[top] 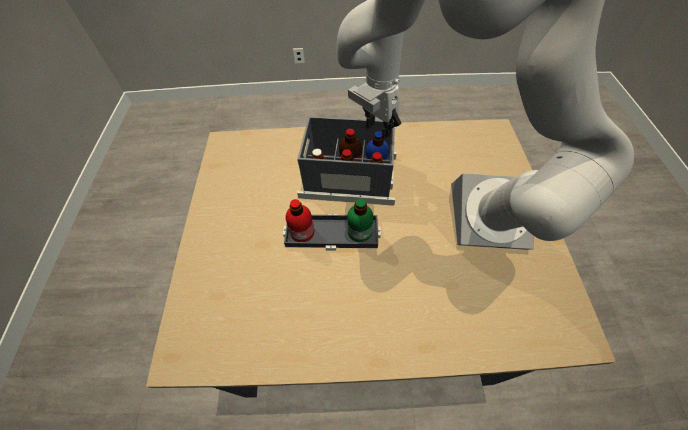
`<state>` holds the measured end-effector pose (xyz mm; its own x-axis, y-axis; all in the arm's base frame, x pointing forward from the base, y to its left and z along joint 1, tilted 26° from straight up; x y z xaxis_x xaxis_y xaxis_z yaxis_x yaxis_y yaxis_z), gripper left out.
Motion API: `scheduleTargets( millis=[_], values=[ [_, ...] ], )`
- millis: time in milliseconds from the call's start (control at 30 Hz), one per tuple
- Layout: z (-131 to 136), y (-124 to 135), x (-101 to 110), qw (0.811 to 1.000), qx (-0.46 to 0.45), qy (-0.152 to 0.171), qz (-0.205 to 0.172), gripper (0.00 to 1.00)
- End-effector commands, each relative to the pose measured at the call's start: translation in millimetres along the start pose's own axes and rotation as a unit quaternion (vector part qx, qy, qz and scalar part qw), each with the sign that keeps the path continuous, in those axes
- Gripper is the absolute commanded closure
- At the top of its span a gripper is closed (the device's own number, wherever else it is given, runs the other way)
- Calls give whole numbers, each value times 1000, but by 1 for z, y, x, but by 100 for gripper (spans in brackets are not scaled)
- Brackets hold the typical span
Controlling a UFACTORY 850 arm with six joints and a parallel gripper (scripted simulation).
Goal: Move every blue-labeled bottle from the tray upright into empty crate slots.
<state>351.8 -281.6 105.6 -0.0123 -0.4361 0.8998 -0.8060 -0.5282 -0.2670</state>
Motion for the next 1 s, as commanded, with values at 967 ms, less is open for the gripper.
scheduleTargets(
  millis=[967],
  values=[
    [1,0,54,1000,0,1,0,34]
  ],
)
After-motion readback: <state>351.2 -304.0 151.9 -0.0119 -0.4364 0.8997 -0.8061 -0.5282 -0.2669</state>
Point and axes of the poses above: the point where the finger pads meet when closed, its own x axis back along the fingers, its own z axis across the jaws, y = z × x, the point moved 10 cm from there along x, back along the fingers, and after that the axes turned 11 degrees about -x, right-handed, at the moved point
